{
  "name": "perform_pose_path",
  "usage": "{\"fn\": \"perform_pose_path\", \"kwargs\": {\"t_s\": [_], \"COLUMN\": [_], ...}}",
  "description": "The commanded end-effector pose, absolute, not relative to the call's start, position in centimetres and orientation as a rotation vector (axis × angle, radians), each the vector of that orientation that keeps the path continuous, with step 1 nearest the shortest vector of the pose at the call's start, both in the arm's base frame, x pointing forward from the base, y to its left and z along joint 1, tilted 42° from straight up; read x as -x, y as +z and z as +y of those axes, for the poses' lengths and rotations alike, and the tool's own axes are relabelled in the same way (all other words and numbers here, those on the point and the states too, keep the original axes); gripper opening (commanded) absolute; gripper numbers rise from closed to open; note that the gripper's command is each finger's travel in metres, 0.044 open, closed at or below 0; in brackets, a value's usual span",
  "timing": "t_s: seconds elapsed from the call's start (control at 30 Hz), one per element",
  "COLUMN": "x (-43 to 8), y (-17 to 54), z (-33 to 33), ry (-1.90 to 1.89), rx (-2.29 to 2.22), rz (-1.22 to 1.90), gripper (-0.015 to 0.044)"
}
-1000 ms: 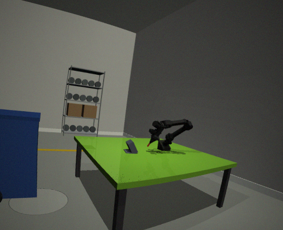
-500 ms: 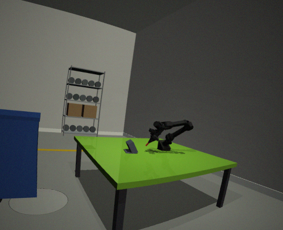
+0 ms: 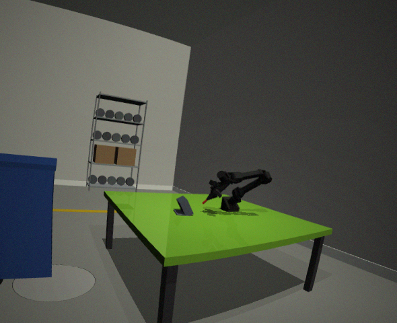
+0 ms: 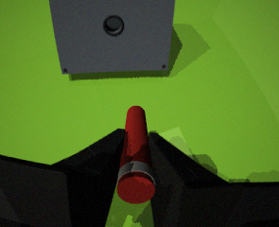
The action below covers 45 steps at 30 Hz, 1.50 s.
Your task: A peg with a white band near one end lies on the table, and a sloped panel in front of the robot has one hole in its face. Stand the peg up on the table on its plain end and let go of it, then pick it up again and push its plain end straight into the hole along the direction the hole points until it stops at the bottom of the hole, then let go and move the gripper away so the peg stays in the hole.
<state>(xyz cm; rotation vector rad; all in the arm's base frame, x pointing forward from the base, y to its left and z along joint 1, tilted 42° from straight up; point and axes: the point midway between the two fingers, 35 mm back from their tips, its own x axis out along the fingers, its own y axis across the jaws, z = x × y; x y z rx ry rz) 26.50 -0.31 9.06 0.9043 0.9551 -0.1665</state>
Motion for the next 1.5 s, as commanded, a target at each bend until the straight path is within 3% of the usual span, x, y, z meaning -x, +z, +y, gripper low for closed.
{"fn": "perform_pose_path", "kwargs": {"t_s": [0.0,1.47], "x": [-26.7,-30.0], "y": [9.2,8.8], "z": [-0.4,-1.0], "ry": [-0.177,-0.210], "rx": [-0.914,-0.994], "rz": [0.915,0.707], "gripper": [0.0000,0.0000]}}
